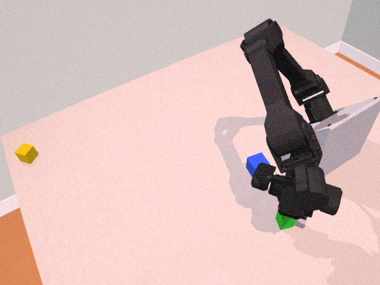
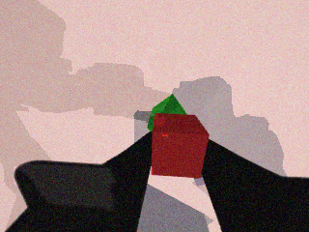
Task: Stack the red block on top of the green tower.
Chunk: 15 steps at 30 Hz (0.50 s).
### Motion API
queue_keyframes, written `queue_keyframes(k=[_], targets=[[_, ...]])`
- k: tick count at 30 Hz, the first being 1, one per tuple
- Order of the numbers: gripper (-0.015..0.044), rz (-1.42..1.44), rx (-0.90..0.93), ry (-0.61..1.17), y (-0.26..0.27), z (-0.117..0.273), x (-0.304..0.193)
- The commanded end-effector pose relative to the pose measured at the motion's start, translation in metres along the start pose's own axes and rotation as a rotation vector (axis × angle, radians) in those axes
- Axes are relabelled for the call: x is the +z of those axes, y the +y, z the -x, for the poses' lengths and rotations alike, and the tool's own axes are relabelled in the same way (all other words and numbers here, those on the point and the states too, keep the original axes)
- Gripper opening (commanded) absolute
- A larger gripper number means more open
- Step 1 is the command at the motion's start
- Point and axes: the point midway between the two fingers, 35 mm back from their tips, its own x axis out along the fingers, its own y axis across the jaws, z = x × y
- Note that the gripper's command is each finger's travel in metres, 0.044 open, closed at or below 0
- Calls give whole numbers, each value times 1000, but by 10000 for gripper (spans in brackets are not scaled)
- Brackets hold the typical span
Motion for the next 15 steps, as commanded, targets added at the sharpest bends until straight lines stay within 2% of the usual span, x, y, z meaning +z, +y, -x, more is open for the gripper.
queue_keyframes(k=[1,12,15], targets=[[0,4,-5,-1,0,-1,0],[0,4,-4,-1,0,4,0],[79,2,-1,0,0,0,0]])
